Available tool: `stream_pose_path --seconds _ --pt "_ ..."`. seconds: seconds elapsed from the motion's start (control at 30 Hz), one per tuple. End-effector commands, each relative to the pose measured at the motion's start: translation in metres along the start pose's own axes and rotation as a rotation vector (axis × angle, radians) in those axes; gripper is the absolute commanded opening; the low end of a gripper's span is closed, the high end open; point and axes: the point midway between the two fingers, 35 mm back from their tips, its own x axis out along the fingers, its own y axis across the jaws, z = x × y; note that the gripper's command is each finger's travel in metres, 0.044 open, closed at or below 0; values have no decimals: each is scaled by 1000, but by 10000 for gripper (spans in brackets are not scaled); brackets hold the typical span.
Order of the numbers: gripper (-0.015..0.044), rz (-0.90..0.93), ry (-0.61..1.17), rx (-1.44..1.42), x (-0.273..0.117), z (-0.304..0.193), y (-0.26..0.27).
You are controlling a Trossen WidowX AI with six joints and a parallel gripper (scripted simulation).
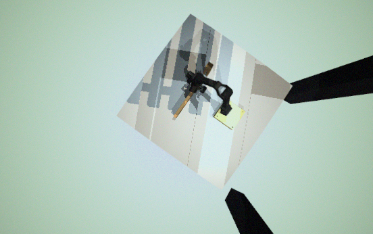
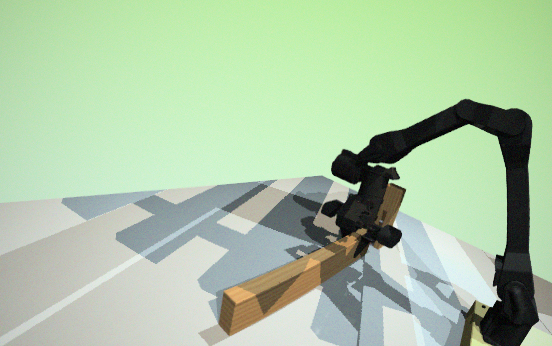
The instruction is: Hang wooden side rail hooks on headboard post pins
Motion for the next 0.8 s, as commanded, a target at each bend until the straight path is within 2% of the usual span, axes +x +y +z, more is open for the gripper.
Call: stream_pose_path --seconds 0.0,0.77 --pt "0 -7 -3 -7 -4 0 -1" --pt "0 -7 -3 -7 -8 0 -1"
